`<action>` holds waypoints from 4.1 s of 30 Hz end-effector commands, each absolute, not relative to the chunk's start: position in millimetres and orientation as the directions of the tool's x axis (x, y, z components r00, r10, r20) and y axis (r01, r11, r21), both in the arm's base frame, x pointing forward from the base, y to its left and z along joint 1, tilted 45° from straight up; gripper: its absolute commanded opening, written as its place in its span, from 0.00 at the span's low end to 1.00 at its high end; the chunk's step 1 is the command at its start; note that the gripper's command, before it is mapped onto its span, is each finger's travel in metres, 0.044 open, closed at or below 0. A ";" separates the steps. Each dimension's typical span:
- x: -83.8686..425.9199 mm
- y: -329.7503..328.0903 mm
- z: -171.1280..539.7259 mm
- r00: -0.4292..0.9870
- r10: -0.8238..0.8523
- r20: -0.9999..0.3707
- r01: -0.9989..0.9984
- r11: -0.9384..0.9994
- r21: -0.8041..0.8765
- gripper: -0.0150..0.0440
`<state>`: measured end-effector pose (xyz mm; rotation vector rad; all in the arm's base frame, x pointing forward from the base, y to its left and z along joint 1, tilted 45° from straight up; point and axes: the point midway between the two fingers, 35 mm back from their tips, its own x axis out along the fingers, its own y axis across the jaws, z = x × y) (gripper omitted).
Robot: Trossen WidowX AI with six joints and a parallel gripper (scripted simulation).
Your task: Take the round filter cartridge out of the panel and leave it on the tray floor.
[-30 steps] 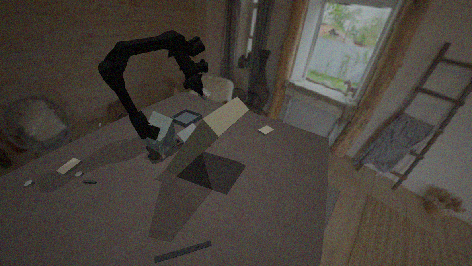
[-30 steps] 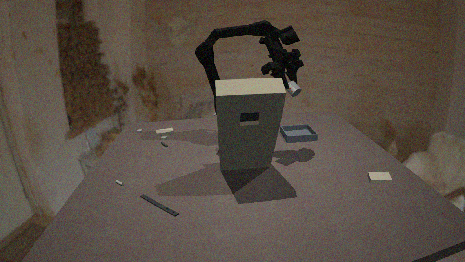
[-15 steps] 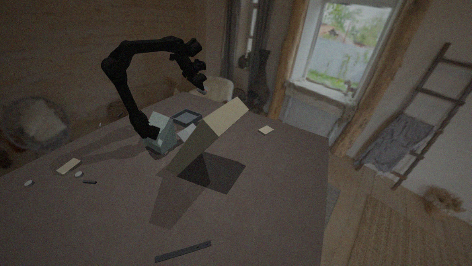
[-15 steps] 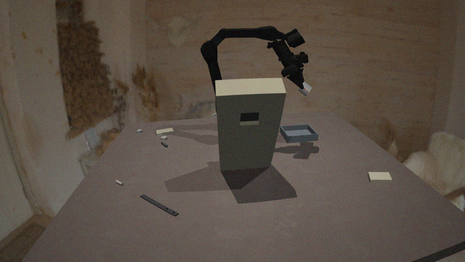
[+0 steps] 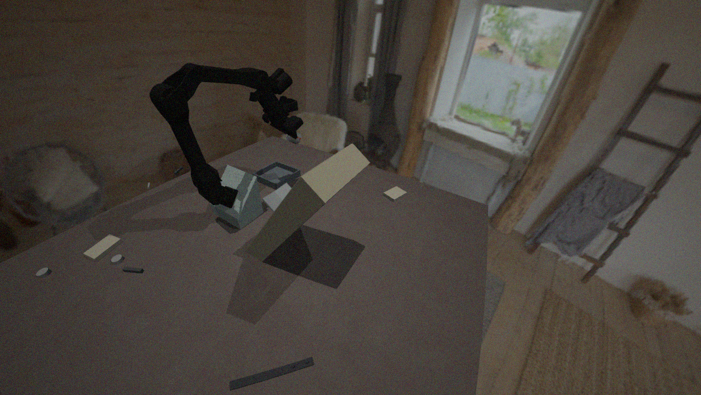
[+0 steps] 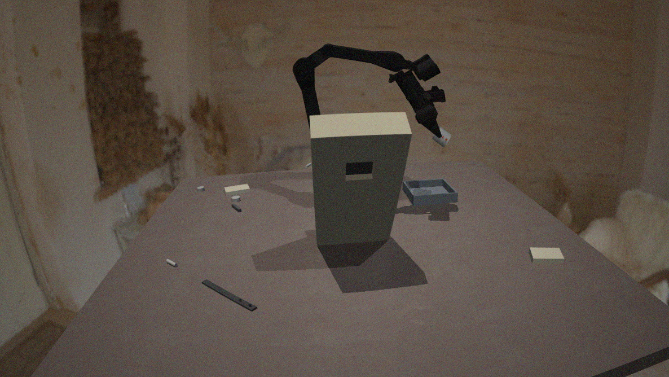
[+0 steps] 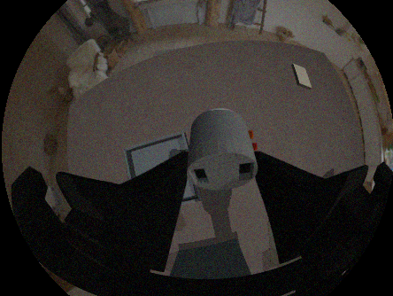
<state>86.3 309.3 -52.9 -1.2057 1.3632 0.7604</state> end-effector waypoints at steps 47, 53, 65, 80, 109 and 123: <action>-30.7 198.3 -182.5 -0.090 -0.225 -0.970 -0.993 -0.048 0.104 0.52; -30.7 198.3 -182.5 -0.090 -0.225 -0.970 -0.993 -0.048 0.104 0.79; -28.6 230.2 -152.6 -0.090 -0.224 -0.970 -0.993 -0.048 0.103 1.00; -28.6 244.4 -141.2 -0.094 -0.208 -0.973 -0.993 -0.045 0.106 1.00; -28.6 244.4 -141.2 -0.094 -0.208 -0.973 -0.993 -0.045 0.106 1.00; -28.6 244.4 -141.2 -0.094 -0.208 -0.973 -0.993 -0.045 0.106 1.00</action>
